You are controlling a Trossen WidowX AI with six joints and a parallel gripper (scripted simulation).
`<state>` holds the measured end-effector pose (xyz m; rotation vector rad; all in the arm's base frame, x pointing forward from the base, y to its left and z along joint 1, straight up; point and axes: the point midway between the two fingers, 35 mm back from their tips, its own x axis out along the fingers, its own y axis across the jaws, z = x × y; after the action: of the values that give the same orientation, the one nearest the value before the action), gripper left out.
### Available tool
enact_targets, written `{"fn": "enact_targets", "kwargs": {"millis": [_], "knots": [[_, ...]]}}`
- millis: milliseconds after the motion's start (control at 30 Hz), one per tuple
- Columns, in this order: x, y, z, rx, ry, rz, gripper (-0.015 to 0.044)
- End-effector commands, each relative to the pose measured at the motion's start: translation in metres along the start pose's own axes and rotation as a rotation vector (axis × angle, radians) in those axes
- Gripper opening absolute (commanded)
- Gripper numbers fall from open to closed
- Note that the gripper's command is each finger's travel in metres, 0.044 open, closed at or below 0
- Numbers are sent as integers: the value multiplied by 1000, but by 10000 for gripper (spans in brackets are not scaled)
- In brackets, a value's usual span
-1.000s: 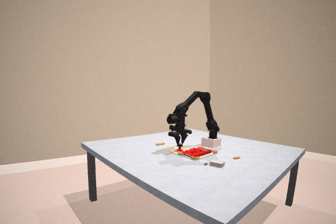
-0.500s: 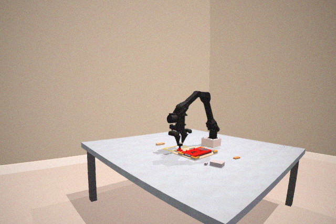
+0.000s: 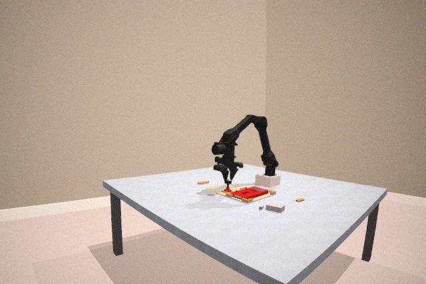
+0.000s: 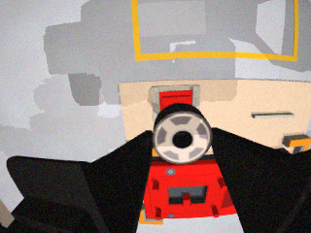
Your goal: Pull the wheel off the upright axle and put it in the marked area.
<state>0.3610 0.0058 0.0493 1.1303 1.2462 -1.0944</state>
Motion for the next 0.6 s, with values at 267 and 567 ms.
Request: {"fn": "enact_targets", "kwargs": {"millis": [267,567], "knots": [[-5,0,0,5,-3,0,0],[-8,0,0,6,-3,1,0]]}}
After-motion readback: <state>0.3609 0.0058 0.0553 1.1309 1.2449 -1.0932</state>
